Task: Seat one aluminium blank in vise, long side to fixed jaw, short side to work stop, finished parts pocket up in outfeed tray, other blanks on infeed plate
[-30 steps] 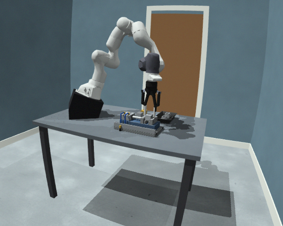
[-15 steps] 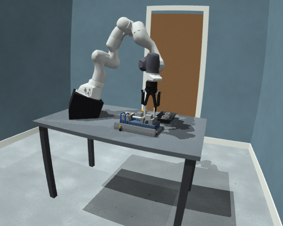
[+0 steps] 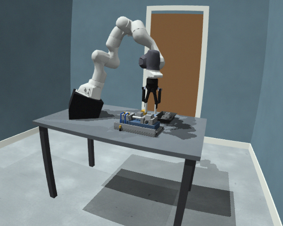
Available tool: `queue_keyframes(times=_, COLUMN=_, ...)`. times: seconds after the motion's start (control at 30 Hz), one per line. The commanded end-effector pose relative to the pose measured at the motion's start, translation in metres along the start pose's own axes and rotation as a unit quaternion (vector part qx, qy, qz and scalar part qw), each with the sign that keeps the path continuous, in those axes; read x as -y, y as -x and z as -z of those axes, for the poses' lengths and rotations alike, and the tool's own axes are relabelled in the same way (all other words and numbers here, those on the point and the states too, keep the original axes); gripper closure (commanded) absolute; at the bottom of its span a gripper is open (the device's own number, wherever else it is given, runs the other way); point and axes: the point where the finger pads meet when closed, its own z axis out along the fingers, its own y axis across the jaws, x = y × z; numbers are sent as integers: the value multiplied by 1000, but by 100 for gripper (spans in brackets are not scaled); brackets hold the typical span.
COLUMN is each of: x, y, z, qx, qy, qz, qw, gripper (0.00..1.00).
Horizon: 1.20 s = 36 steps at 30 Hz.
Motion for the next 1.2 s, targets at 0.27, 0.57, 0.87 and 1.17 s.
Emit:
queue_keyframes(times=0.27, x=-4, y=0, z=28, qx=3, qy=5, qz=-5, qw=1000, gripper=60)
queue_keyframes(times=0.57, x=-3, y=0, z=50, qx=3, qy=5, qz=-5, qw=1000, gripper=60)
queue_keyframes(times=0.87, x=-3, y=0, z=57, qx=3, qy=5, qz=-5, qw=1000, gripper=60)
queue_keyframes(times=1.17, x=-3, y=0, z=57, qx=3, qy=5, qz=-5, qw=1000, gripper=100)
